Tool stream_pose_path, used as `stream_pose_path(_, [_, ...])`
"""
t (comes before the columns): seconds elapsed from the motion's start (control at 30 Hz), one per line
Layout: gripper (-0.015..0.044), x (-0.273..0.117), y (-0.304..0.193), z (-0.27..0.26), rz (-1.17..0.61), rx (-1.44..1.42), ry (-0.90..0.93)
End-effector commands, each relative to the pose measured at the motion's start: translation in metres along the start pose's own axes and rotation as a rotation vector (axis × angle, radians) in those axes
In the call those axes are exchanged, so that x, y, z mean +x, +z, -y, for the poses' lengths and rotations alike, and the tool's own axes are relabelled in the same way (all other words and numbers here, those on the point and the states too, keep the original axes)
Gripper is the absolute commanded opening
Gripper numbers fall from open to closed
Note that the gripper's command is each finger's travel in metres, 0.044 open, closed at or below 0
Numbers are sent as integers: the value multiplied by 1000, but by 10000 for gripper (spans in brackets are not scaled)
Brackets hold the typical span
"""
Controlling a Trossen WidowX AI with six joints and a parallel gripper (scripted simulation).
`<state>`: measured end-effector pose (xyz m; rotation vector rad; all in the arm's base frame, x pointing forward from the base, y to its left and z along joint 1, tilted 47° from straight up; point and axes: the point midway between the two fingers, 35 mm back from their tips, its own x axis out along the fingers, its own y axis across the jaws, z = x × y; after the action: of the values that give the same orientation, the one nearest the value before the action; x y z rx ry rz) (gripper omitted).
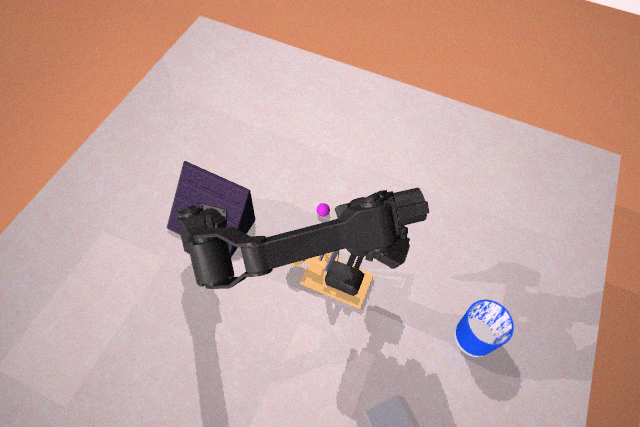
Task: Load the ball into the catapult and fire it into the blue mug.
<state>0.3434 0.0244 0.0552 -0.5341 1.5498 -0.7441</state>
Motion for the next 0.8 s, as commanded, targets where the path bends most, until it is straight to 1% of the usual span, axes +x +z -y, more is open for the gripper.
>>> stream_pose_path(0.0, [440, 4, 0, 1, -7, -1, -2])
stream_pose_path(0.1, [440, 2, 0, 1, -4, -4, -2])
stream_pose_path(0.13, [440, -4, 0, 0, 3, -16, 1])
stream_pose_path(0.23, [440, -41, -2, -1, 42, -79, 13])
stream_pose_path(0.33, [440, -49, -3, -1, 52, -95, 16])
stream_pose_path(0.37, [414, -32, -3, -3, 31, -67, 6])
stream_pose_path(0.5, [309, -10, -30, -56, 22, -46, 15])
stream_pose_path(0.53, [300, -3, -40, -70, 18, -40, 17])
stream_pose_path(0.77, [300, 56, -116, -143, -8, 10, 5])
